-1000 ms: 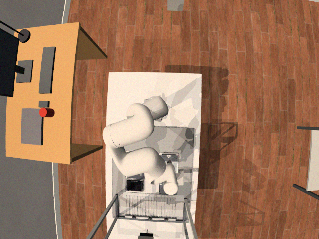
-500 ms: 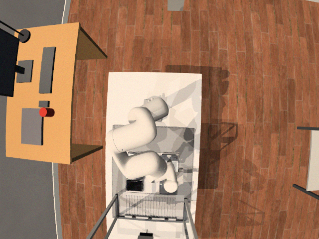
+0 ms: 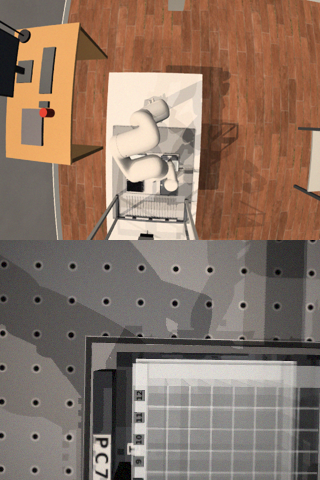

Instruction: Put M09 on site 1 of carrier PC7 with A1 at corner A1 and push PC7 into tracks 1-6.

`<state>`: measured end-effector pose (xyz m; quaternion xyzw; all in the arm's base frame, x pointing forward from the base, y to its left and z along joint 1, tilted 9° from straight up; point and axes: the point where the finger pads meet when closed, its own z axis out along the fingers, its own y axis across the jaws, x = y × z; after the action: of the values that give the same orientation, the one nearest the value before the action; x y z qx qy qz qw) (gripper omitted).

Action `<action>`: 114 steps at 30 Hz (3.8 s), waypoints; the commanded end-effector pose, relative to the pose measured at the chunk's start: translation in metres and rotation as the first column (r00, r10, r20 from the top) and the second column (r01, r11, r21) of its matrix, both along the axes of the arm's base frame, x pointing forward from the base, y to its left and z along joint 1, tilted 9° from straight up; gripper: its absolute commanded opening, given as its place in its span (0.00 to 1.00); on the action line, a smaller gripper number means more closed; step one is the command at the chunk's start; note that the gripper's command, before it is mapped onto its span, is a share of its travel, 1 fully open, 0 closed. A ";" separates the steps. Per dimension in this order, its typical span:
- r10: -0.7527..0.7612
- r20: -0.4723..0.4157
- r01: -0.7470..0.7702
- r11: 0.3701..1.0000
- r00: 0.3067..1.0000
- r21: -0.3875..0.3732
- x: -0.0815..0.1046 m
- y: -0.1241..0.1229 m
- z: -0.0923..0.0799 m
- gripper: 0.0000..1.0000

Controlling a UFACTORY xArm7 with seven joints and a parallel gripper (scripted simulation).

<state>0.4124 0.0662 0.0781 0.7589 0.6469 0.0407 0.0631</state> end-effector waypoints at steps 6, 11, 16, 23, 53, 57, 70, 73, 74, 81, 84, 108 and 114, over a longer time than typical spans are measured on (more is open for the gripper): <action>0.000 0.004 0.000 1.000 1.000 0.001 0.004 0.000 -0.012 0.00; 0.000 0.004 0.000 1.000 1.000 0.001 0.005 0.000 -0.020 0.00; 0.000 0.004 0.000 1.000 1.000 0.001 0.006 -0.001 -0.027 0.00; 0.000 0.004 0.000 1.000 1.000 0.001 0.006 -0.001 -0.027 0.00; 0.000 0.004 0.000 1.000 1.000 0.001 0.007 -0.001 -0.037 0.00; 0.000 0.004 0.000 1.000 1.000 0.001 0.008 -0.001 -0.039 0.00; 0.000 0.004 0.000 1.000 1.000 0.001 0.008 -0.001 -0.041 0.00; 0.000 0.004 0.000 1.000 1.000 0.001 0.008 -0.001 -0.041 0.00; 0.000 0.004 0.000 1.000 1.000 0.001 0.008 -0.001 -0.041 0.00; 0.000 0.004 0.000 1.000 1.000 0.001 0.008 -0.001 -0.041 1.00; 0.000 0.004 0.000 1.000 1.000 0.001 0.008 -0.001 -0.041 1.00; 0.000 0.004 0.000 1.000 1.000 0.001 0.008 -0.001 -0.041 1.00; 0.000 0.004 0.000 1.000 1.000 0.001 0.007 -0.001 -0.038 1.00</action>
<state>0.4187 0.0644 0.0360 0.7589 0.6469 0.0407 0.0631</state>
